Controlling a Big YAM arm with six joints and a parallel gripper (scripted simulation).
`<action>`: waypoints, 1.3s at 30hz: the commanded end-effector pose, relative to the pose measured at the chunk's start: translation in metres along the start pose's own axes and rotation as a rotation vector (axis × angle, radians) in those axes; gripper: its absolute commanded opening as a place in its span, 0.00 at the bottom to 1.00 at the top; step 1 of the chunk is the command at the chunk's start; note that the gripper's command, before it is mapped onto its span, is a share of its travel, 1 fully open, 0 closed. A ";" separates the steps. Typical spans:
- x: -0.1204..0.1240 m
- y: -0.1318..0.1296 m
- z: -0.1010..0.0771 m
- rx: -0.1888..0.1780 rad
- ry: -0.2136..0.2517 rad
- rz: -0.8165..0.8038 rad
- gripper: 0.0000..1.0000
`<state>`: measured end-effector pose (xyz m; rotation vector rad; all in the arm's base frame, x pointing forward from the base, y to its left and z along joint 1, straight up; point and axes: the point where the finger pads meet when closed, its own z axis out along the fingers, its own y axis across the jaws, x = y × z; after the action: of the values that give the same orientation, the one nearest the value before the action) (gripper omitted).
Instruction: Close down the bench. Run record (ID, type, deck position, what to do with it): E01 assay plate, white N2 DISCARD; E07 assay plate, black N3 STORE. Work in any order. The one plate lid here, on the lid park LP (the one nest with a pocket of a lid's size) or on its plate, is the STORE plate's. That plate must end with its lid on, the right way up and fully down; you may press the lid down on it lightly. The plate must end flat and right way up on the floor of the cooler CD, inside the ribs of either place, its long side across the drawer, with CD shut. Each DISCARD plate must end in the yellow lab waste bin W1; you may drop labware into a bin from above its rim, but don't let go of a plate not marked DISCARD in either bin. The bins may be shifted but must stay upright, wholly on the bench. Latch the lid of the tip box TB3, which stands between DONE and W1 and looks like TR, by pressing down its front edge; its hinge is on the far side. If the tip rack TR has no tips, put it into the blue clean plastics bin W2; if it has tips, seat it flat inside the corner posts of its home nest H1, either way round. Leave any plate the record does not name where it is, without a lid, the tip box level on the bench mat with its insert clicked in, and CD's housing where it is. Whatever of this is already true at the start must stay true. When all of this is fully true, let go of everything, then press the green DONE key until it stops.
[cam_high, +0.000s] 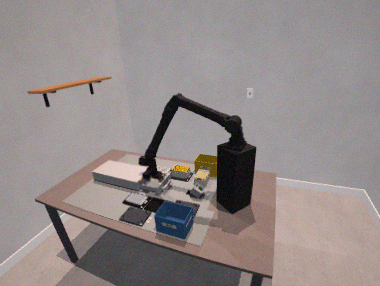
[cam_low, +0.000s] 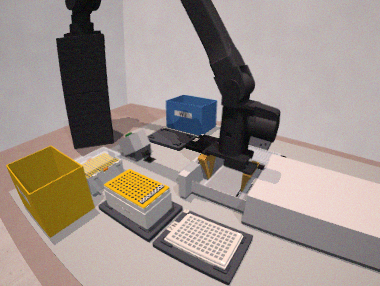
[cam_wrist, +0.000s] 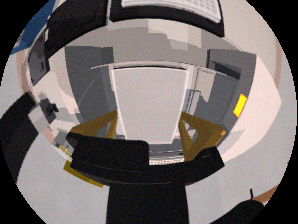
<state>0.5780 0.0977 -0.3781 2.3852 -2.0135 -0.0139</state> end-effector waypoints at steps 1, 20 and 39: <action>0.002 -0.034 -0.002 0.071 -0.004 -0.010 1.00; 0.002 -0.034 -0.002 0.071 -0.004 -0.010 1.00; 0.002 -0.034 -0.006 0.071 -0.004 -0.010 1.00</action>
<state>0.5780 0.0977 -0.3781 2.3852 -2.0135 -0.0139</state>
